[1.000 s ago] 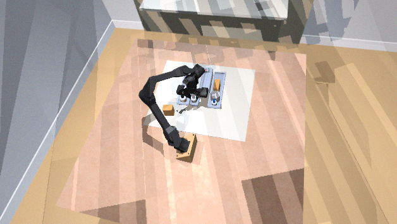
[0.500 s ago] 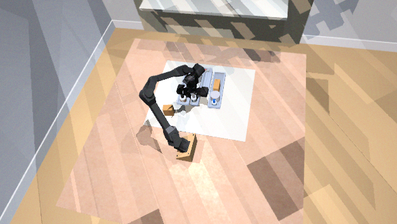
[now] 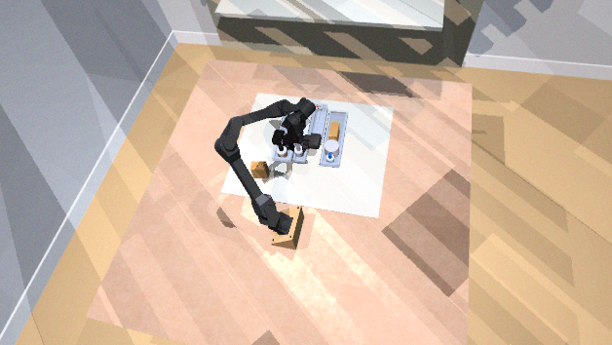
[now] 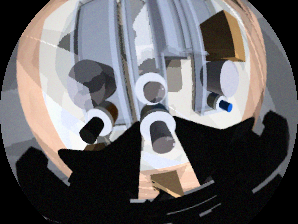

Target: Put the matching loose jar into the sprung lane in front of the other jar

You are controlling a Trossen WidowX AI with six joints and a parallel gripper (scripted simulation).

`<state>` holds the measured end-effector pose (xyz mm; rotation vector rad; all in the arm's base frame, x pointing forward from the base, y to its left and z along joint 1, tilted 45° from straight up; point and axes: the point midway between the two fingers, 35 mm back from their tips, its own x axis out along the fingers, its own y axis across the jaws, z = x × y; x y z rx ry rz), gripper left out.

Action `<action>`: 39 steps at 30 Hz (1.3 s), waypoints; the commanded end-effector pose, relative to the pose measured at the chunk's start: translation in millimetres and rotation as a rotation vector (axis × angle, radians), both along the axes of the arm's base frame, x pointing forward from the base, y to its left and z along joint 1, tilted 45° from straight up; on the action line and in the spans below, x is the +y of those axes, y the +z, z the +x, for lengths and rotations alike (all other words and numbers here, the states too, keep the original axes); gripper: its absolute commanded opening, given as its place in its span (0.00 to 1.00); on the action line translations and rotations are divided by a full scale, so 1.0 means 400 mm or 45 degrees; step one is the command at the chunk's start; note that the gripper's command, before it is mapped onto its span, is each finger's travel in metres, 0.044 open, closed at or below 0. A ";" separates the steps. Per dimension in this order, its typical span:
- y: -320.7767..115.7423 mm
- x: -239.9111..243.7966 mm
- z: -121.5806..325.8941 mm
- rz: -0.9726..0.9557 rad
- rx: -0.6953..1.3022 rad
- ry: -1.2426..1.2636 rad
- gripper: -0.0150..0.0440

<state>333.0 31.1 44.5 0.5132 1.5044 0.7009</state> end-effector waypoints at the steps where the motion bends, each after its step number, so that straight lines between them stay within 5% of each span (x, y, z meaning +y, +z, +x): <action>1: 0.007 0.001 0.016 0.012 -0.030 -0.011 0.25; 39: -0.001 0.010 0.024 0.012 -0.030 -0.011 0.25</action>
